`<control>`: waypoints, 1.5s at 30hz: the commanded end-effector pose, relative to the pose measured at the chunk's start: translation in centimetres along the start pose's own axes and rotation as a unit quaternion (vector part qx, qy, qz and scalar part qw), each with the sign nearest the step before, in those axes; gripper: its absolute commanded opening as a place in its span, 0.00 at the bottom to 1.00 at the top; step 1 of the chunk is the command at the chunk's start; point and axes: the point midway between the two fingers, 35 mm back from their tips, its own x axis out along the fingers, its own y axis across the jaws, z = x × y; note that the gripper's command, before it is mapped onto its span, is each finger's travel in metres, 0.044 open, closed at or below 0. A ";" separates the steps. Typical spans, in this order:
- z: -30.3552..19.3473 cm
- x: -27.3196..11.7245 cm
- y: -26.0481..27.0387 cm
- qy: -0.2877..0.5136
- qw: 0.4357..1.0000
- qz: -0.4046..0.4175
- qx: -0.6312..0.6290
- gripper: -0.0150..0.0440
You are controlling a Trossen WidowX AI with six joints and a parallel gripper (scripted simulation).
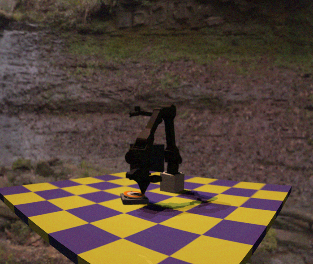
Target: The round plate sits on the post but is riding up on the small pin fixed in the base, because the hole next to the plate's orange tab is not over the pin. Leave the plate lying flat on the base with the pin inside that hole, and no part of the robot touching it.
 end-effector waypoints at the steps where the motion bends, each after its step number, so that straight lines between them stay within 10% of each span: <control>1: -0.8 0.2 -0.2 0.008 1.000 -0.001 0.001 0.25; 45: -3.4 0.1 -2.3 0.009 1.000 -0.002 0.001 0.25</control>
